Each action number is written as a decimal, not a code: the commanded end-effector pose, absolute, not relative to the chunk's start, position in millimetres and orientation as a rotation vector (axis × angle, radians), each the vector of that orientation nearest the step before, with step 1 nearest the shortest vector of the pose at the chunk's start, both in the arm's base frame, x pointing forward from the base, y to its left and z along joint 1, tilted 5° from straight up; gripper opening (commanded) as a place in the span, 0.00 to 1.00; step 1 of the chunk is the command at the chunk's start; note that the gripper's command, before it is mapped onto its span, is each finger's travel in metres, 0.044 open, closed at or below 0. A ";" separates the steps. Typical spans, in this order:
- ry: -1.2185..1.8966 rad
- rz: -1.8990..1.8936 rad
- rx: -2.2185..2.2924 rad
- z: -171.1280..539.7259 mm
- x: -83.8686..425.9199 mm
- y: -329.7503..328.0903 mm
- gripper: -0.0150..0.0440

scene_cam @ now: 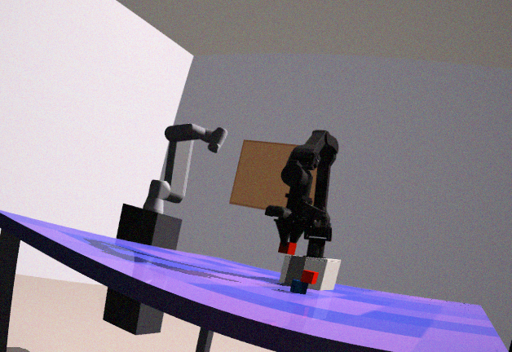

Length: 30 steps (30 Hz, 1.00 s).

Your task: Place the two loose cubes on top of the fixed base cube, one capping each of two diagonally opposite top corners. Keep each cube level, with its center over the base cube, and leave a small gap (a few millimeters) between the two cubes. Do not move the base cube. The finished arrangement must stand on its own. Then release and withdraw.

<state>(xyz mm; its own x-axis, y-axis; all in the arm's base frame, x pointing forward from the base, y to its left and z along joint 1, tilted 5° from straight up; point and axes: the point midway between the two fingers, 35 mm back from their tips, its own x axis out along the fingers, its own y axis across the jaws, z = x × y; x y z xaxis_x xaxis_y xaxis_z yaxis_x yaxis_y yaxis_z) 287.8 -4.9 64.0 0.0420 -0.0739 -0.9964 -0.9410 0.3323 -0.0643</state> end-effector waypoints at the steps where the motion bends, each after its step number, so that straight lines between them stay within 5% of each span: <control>1: 1.337 0.932 -1.078 61.4 292.6 7.8 0.43; 30: 1.287 1.037 -1.181 25.8 296.7 35.2 0.43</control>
<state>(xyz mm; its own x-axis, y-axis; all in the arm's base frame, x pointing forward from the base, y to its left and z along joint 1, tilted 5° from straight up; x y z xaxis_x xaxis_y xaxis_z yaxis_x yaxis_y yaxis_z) 297.5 35.9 29.3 0.0468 -0.0715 -0.9963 -0.9885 0.1401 -0.0565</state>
